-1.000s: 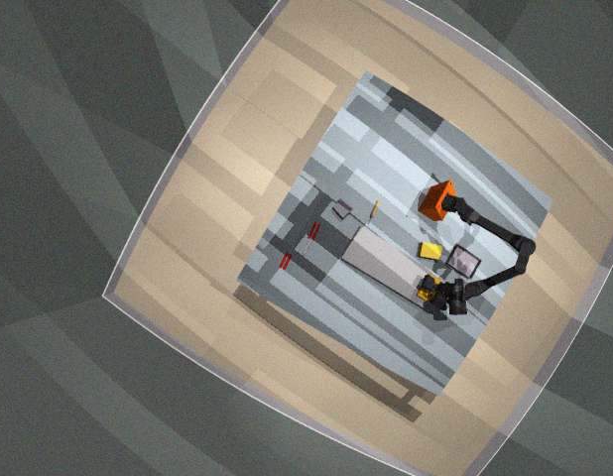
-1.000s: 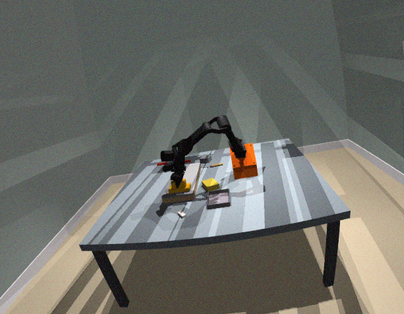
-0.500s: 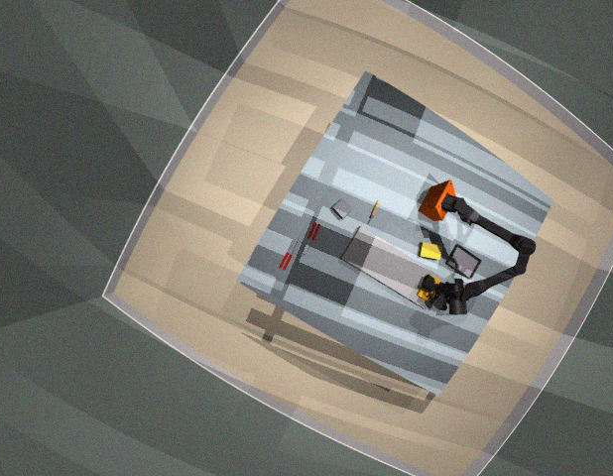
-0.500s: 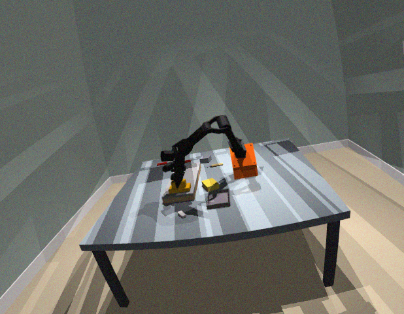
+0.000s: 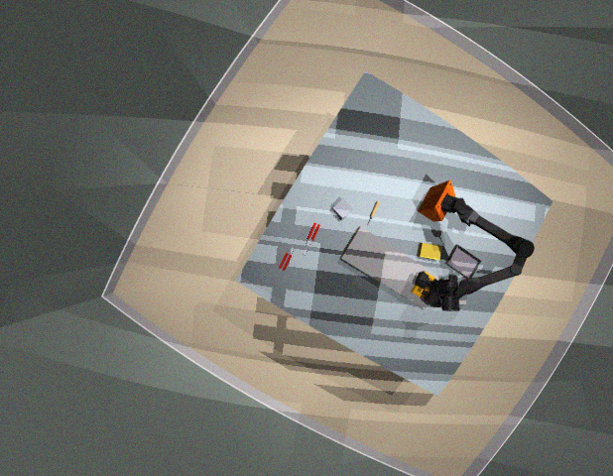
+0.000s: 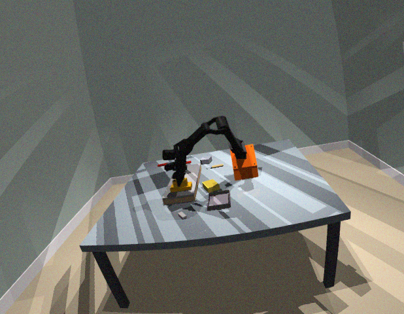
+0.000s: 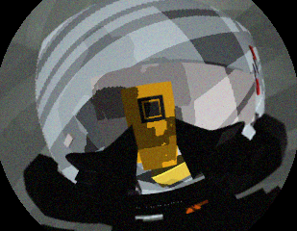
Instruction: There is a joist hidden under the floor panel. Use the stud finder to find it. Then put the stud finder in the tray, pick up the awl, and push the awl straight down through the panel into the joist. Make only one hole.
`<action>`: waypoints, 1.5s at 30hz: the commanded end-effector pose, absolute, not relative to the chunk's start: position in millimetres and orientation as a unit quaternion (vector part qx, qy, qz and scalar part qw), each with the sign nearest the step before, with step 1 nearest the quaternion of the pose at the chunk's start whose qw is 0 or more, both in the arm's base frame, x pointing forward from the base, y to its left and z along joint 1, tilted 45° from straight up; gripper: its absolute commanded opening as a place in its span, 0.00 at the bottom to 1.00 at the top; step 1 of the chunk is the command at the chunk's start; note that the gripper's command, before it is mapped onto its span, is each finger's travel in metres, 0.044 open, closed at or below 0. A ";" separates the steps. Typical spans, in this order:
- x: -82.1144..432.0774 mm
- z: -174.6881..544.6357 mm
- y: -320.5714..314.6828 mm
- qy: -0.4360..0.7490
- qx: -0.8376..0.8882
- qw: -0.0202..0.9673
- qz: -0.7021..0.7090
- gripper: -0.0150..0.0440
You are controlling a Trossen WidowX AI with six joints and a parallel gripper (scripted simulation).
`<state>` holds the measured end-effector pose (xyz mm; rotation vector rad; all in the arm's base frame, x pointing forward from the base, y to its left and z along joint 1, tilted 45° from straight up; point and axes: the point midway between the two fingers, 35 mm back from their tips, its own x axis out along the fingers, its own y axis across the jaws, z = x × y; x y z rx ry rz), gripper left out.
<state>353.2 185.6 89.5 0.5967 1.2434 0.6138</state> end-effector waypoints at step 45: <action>364.9 -5.2 92.8 0.567 0.270 0.728 0.275 0.25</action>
